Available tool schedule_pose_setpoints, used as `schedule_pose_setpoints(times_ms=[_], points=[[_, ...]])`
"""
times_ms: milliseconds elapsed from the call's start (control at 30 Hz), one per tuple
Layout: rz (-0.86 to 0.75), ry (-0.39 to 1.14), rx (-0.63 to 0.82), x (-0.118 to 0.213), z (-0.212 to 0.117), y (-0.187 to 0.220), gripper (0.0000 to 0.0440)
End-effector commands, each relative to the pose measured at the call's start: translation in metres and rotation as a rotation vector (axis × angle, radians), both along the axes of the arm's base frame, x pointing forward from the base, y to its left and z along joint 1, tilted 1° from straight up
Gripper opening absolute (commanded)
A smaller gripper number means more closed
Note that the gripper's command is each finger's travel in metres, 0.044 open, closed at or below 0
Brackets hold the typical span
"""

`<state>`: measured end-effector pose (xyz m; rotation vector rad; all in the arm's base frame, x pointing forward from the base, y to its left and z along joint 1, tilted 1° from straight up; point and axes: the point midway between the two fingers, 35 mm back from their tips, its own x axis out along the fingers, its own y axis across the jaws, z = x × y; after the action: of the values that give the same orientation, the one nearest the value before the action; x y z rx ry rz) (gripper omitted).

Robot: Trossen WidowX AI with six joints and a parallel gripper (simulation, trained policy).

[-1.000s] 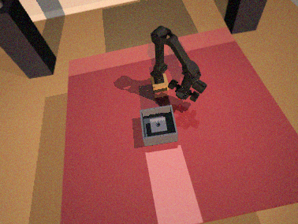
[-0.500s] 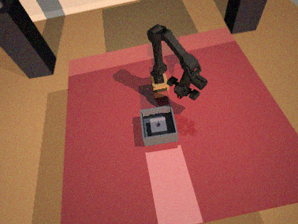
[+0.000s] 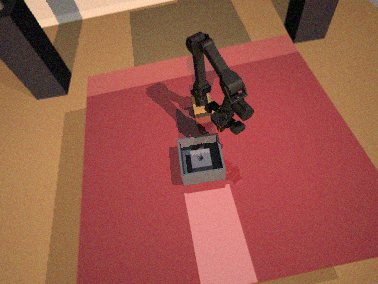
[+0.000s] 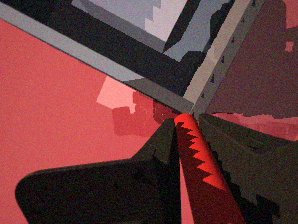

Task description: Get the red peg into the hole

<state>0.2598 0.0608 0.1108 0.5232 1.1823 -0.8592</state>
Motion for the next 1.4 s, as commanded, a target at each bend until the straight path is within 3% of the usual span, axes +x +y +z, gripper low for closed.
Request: schedule_pose_setpoints(times_ms=[0, 467, 1000, 1067, 1267, 1367], points=[[-0.021, -0.011, -0.011, 0.011, 0.001, -0.012, 0.0000], [-0.063, -0.031, -0.007, 0.054, -0.009, -0.068, 0.0000], [0.043, 0.017, 0.063, 0.081, -0.046, -0.105, 0.0001], [0.061, 0.033, 0.076, 0.081, -0.053, -0.106, 0.0020], [0.086, 0.066, 0.114, 0.084, -0.068, -0.109, 0.0147], [0.116, 0.060, 0.114, 0.092, -0.065, -0.115, 0.0157]])
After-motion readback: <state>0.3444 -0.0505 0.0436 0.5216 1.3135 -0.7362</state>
